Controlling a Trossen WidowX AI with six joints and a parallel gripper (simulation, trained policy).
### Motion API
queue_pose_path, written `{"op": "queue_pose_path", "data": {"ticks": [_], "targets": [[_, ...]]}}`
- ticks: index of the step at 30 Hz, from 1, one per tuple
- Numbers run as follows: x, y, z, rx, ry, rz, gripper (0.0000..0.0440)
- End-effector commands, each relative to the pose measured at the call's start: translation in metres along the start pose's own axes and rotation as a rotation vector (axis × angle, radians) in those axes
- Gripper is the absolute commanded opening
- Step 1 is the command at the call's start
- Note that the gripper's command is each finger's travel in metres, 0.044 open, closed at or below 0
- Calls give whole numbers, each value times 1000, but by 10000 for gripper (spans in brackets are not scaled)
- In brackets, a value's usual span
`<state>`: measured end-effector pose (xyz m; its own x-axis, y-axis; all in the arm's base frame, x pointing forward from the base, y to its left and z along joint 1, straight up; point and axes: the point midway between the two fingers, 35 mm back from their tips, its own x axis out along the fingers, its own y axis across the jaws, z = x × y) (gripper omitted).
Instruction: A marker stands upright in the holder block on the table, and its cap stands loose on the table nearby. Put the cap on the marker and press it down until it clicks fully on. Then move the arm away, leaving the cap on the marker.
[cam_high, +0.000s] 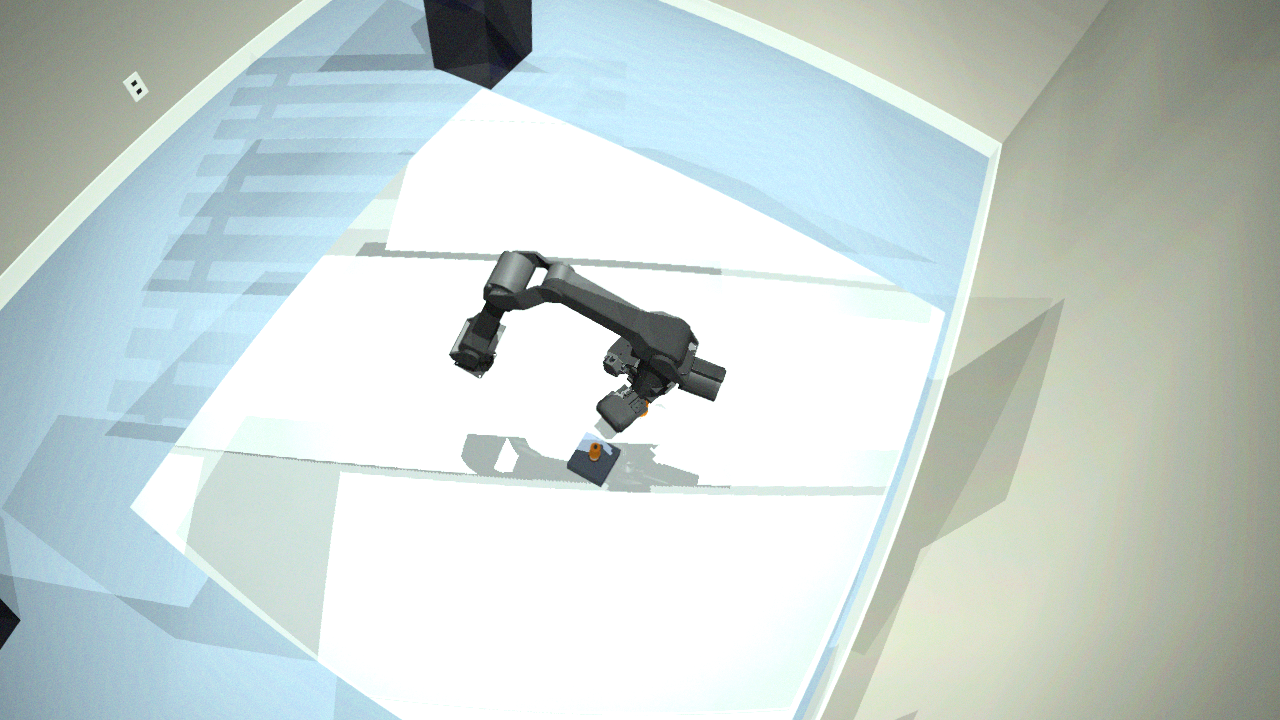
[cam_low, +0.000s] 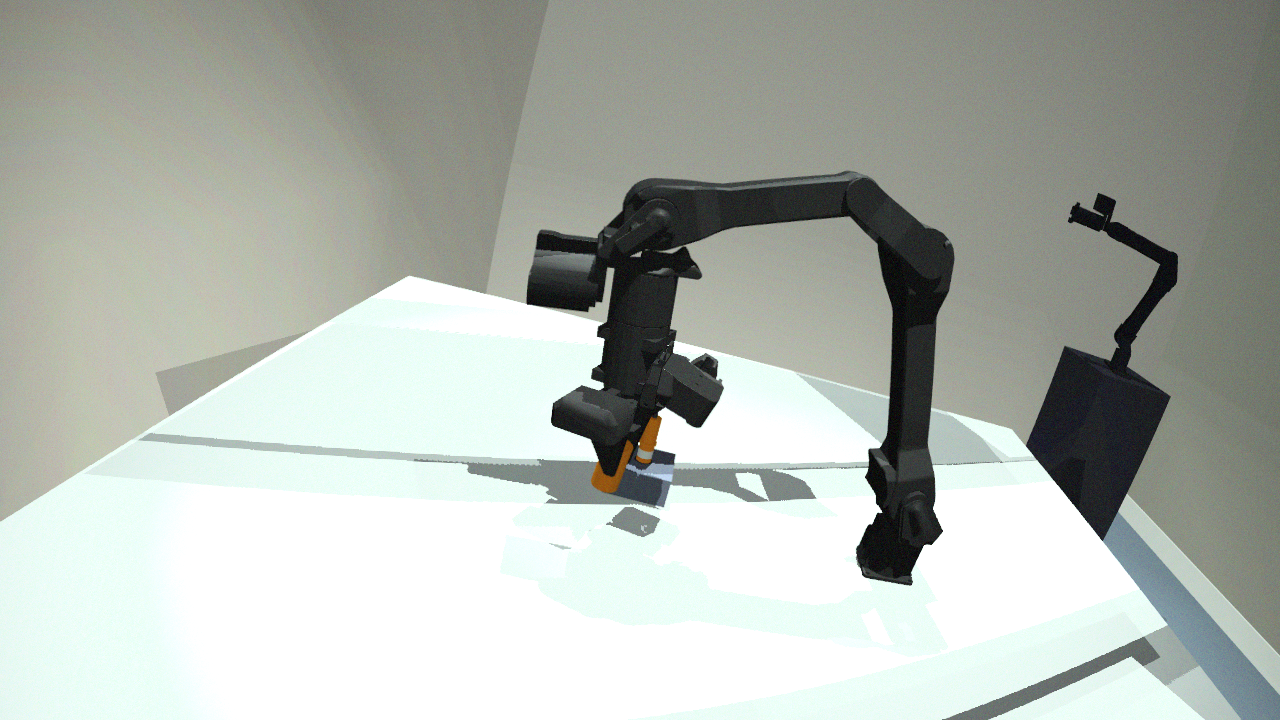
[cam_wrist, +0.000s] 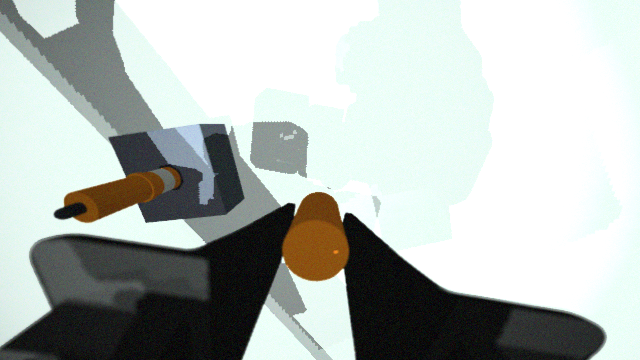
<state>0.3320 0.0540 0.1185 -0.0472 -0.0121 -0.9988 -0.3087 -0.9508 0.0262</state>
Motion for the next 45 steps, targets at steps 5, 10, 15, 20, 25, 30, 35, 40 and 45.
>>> {"op": "queue_pose_path", "data": {"ticks": [5,10,15,20,25,30,35,40,45], "targets": [[-26,19,-7,36,22,-16,24],[-40,35,-8,66,21,-20,18],[-51,54,-7,102,12,-17,11],[-57,76,-6,145,-1,-14,2],[-61,97,-4,189,-15,-13,0],[-61,112,-2,227,-29,-15,0],[-56,117,-1,249,-51,-21,0],[-48,119,-1,261,-67,-24,0],[-40,119,-2,272,-75,-27,0]]}}
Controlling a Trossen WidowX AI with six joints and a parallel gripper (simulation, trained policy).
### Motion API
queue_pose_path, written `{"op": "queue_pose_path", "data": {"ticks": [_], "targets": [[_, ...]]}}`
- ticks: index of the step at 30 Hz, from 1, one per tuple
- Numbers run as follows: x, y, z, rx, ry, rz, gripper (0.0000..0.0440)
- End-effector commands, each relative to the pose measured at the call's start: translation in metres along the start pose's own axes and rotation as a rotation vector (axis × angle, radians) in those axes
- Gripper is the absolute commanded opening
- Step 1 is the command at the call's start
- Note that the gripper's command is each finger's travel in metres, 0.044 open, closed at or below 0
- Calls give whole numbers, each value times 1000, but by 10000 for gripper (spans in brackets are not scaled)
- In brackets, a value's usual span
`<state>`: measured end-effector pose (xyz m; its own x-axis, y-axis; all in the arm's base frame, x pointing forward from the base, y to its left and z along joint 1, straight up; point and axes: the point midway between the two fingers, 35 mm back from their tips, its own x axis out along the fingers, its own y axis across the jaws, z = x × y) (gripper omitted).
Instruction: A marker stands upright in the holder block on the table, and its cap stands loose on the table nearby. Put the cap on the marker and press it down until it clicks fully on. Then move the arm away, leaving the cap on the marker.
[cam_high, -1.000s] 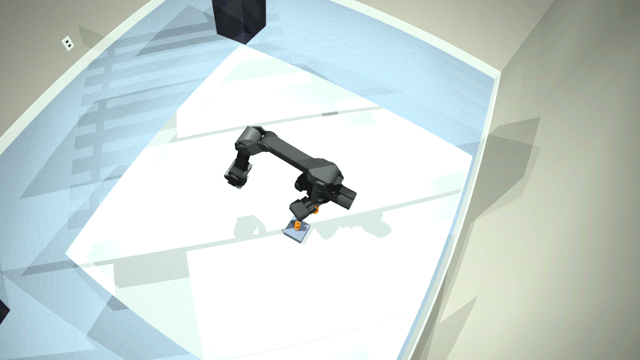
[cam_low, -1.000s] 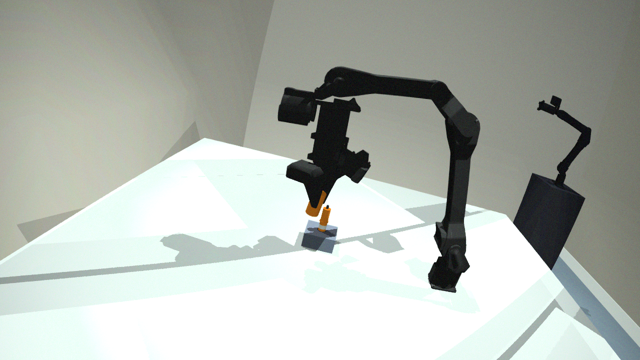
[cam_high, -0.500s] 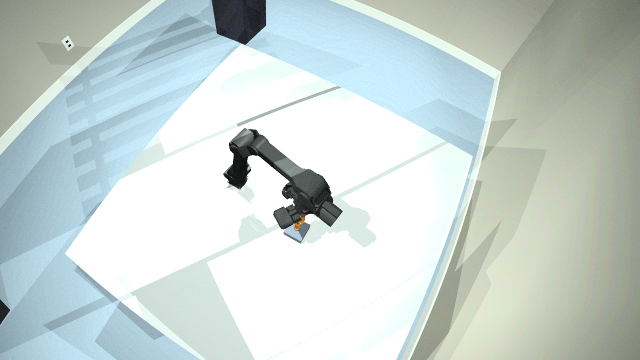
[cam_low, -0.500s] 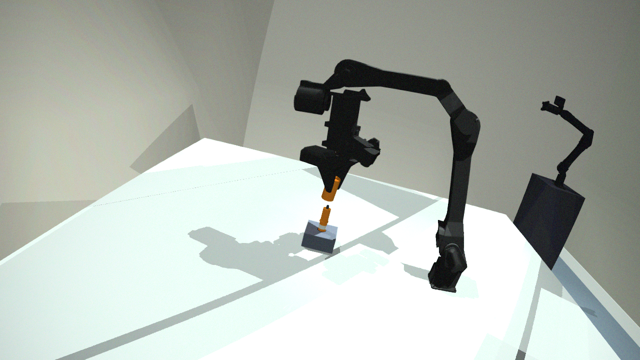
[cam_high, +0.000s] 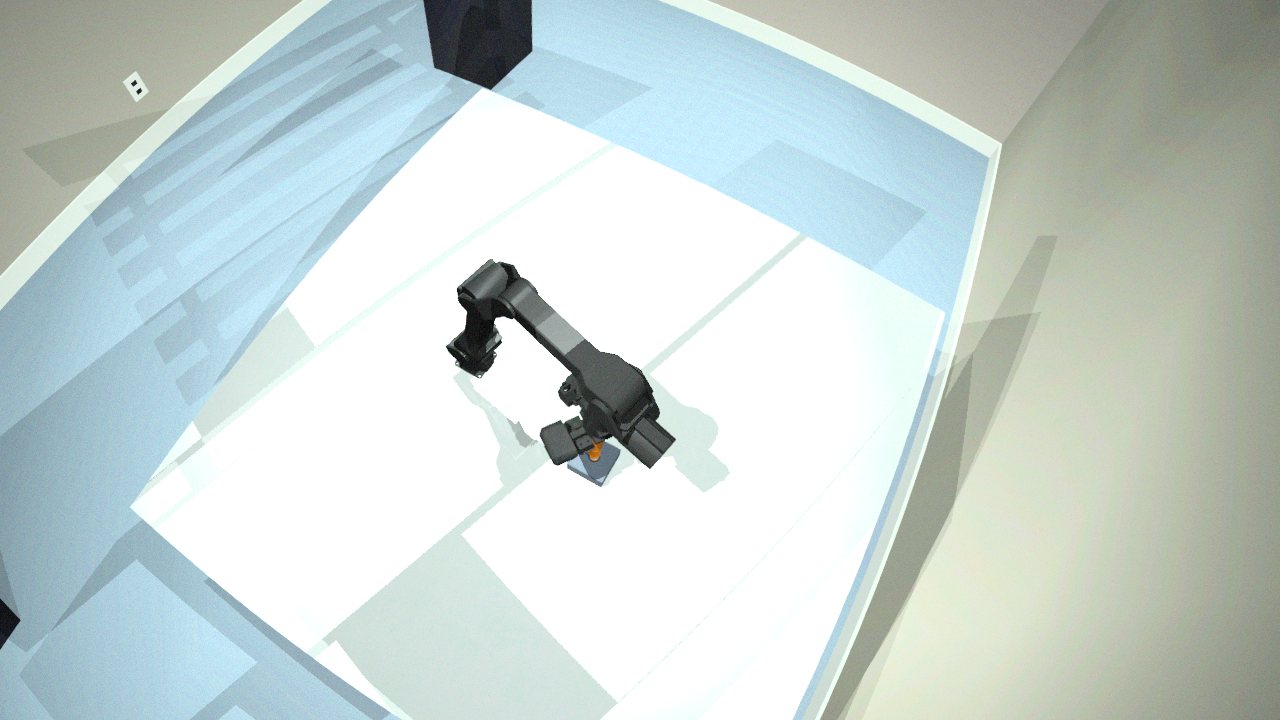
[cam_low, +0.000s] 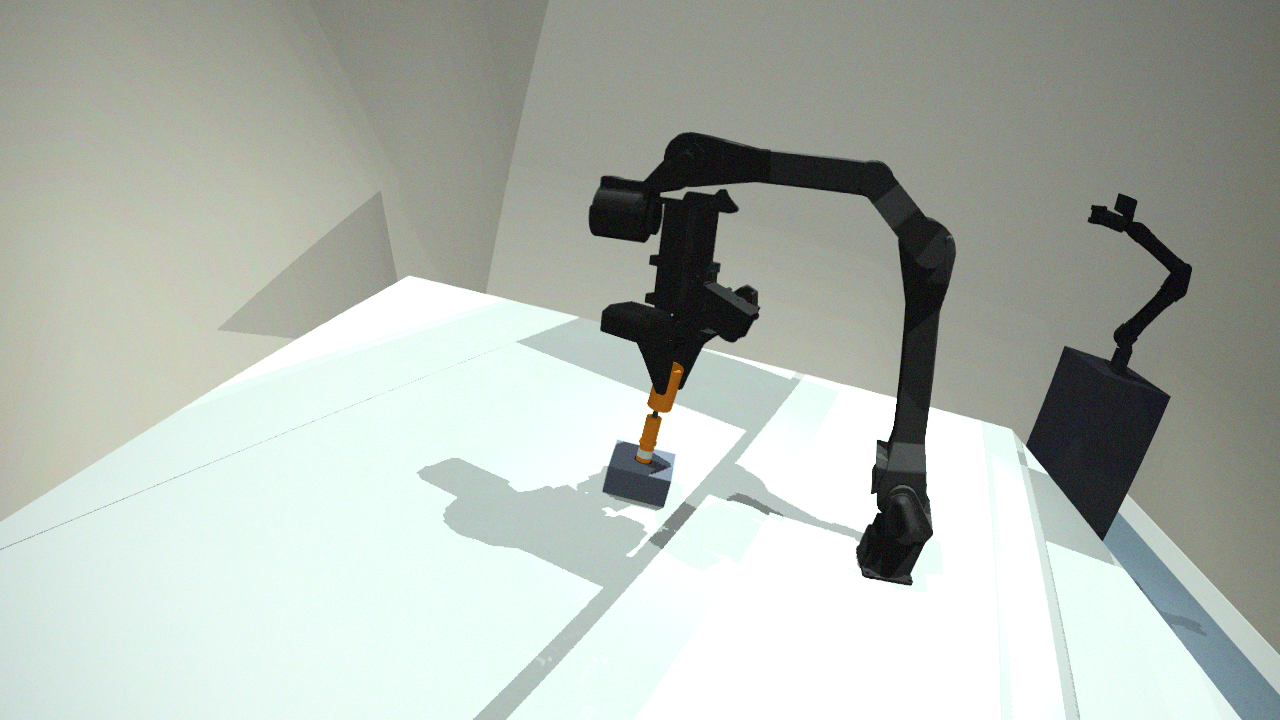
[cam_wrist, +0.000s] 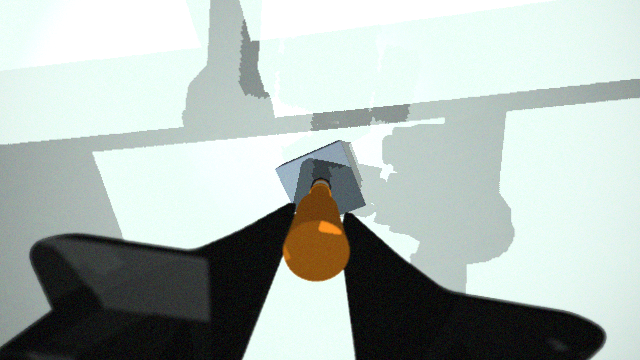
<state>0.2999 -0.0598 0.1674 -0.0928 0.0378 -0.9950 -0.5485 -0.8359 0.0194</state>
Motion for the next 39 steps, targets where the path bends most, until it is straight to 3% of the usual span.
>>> {"op": "queue_pose_path", "data": {"ticks": [1,23,26,39], "targets": [[7,1,0,8,-13,-1,0],[56,0,-3,-20,-56,-9,1],[63,2,-1,-25,-69,1,80],[68,3,7,-34,-100,1,143]]}}
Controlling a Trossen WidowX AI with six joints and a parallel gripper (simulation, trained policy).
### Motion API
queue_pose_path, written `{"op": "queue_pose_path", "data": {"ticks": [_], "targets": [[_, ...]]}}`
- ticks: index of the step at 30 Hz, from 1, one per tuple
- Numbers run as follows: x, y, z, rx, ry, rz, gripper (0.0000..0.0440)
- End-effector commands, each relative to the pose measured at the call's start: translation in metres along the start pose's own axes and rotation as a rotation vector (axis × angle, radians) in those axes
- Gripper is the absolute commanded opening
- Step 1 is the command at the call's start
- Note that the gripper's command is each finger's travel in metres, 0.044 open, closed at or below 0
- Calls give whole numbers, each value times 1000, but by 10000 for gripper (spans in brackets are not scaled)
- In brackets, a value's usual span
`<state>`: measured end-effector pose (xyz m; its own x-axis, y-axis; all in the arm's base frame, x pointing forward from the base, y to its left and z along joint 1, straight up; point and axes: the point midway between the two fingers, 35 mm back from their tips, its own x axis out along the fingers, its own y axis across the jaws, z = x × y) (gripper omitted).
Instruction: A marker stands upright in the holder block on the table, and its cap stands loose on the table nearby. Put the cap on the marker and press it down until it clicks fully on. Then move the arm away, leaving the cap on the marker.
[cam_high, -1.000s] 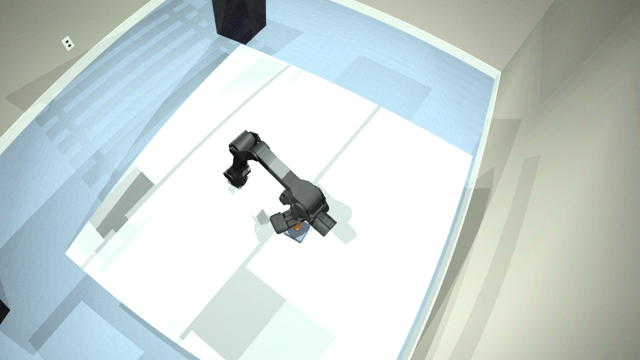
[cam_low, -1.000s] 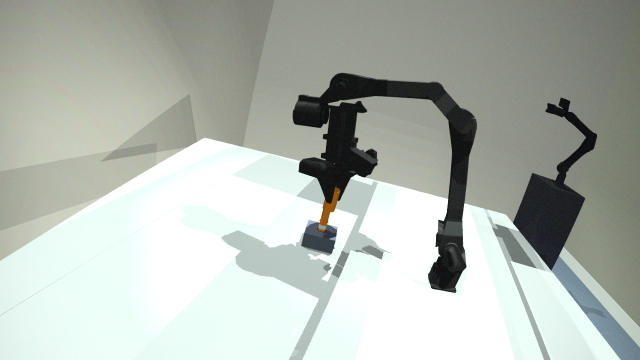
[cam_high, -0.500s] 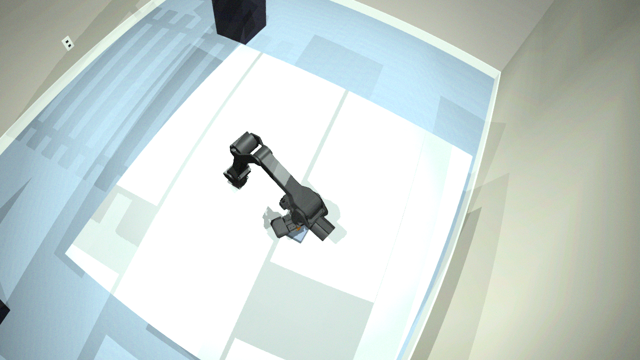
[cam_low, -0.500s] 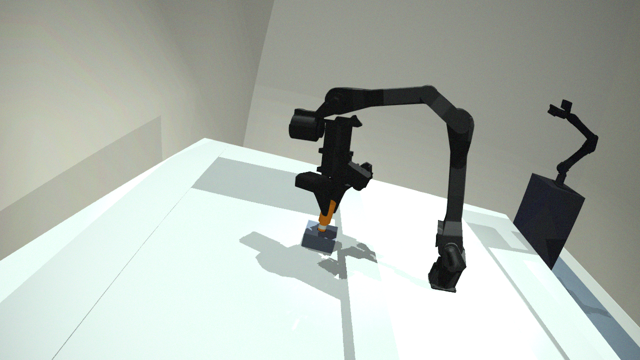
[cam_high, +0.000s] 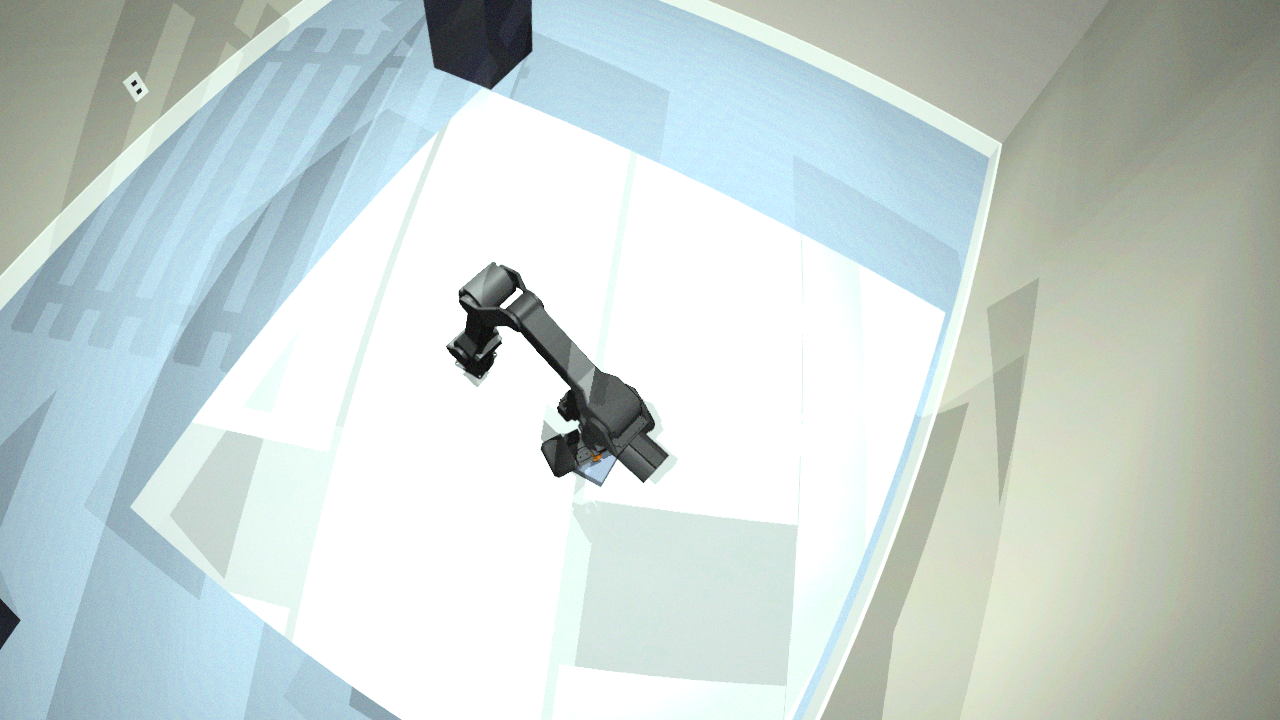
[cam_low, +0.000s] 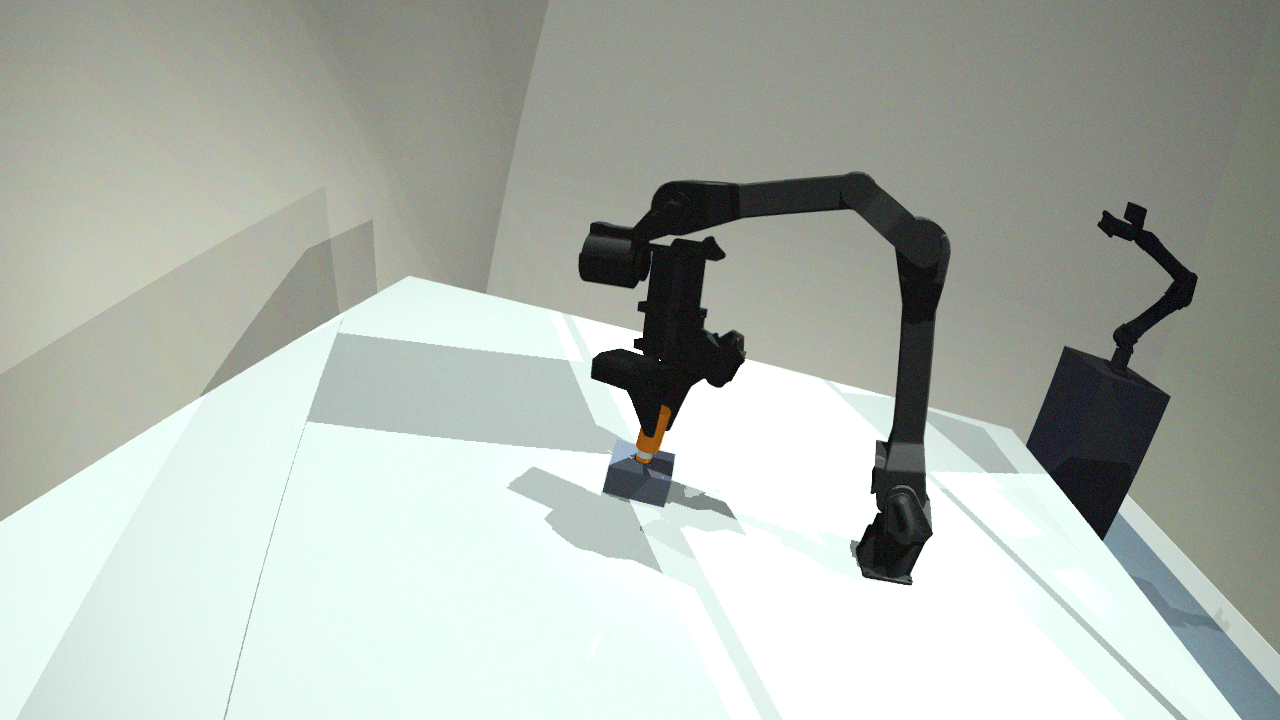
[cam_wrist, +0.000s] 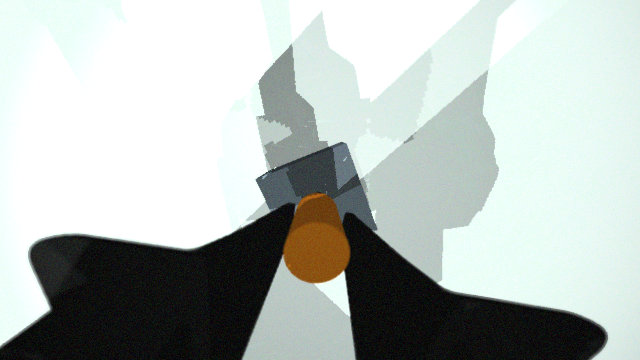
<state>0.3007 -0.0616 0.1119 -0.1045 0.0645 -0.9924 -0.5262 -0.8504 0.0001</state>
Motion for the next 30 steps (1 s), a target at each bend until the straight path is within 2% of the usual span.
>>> {"op": "queue_pose_path", "data": {"ticks": [1,5,15,30], "targets": [[13,3,14,-5,-76,16,149],[11,4,23,-10,-95,9,192],[8,4,31,-23,-73,-22,440],[-36,-5,23,-42,78,-109,440]]}}
